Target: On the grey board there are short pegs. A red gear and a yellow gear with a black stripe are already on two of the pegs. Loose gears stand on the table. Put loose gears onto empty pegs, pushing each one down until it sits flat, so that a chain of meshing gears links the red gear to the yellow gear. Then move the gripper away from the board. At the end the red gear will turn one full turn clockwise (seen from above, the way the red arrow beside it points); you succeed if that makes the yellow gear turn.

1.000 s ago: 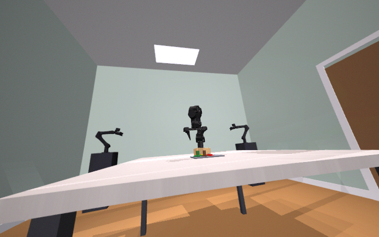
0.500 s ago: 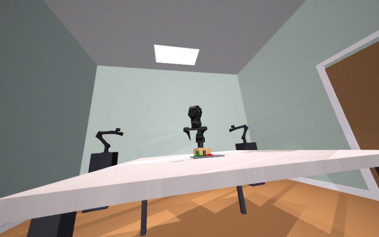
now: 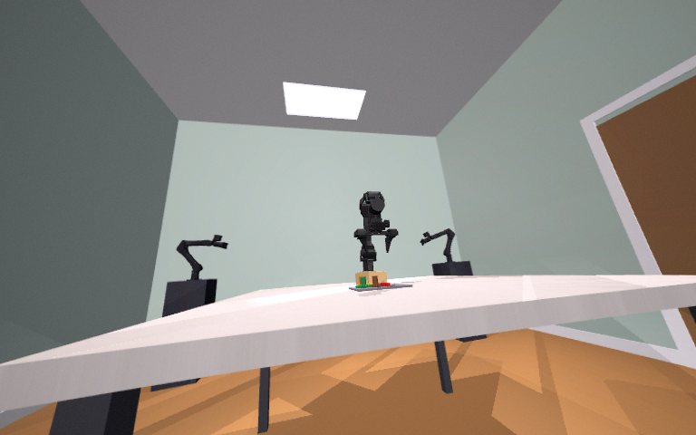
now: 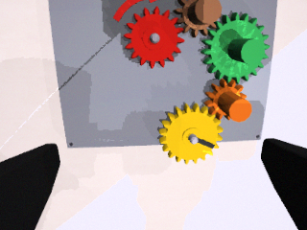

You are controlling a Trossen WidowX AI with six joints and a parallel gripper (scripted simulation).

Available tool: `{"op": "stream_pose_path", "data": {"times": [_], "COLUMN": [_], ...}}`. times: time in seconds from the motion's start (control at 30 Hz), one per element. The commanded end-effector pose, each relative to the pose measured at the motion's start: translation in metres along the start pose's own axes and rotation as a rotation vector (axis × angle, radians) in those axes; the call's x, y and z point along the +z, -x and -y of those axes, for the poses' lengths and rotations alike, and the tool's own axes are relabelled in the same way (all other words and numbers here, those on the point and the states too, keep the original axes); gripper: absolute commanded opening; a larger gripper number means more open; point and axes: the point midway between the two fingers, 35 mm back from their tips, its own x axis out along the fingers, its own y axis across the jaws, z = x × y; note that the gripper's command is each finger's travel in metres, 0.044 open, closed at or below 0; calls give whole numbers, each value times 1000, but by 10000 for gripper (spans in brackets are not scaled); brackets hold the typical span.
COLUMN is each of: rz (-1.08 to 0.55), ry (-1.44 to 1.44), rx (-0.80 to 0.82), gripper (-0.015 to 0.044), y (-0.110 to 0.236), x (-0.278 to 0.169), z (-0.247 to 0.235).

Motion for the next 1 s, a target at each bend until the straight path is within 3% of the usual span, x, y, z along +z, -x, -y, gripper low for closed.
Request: {"op": "stream_pose_path", "data": {"times": [0.0,0.27,0.53,0.97], "rz": [14,15,-7,-10], "ry": [3,-26,-55,-57], "rx": [1,29,58,60], "gripper": [440,440,440,440], "y": [10,26,42,44], "x": [5,-19,-88,-95], "z": [-50,-169,-270,-277]}}
